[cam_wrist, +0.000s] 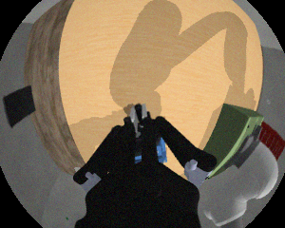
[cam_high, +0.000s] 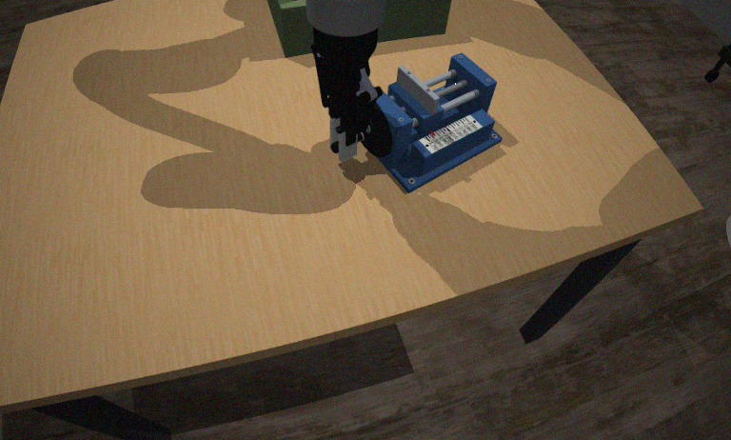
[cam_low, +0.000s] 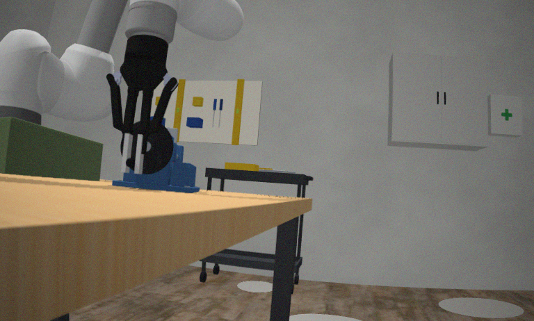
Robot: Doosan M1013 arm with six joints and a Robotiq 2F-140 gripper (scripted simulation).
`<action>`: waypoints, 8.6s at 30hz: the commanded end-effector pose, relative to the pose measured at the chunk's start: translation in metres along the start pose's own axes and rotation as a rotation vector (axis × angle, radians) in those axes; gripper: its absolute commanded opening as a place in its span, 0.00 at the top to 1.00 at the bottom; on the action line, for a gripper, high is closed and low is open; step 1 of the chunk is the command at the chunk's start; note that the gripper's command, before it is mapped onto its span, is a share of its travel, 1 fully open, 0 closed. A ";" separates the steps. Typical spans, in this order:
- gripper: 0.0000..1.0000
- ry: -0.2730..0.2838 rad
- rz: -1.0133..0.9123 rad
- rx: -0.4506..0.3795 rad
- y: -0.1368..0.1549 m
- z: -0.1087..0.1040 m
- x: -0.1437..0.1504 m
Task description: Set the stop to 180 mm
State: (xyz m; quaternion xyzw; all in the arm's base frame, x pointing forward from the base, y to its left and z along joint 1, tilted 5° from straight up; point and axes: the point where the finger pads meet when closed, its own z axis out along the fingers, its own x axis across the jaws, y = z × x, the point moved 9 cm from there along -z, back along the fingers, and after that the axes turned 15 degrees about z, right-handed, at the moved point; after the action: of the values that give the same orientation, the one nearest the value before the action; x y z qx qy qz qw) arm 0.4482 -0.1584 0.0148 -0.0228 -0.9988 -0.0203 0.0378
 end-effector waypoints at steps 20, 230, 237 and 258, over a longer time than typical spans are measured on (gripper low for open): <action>0.96 0.000 0.000 0.000 -0.005 -0.028 0.020; 0.96 0.000 0.000 0.000 0.004 -0.068 -0.016; 0.96 0.000 0.000 0.000 0.004 -0.068 -0.016; 0.96 0.000 0.000 0.000 0.007 -0.065 -0.027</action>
State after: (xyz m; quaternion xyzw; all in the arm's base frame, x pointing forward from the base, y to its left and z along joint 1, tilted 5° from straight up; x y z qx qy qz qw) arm 0.4787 -0.1556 0.0788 -0.0225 -0.9988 -0.0203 0.0382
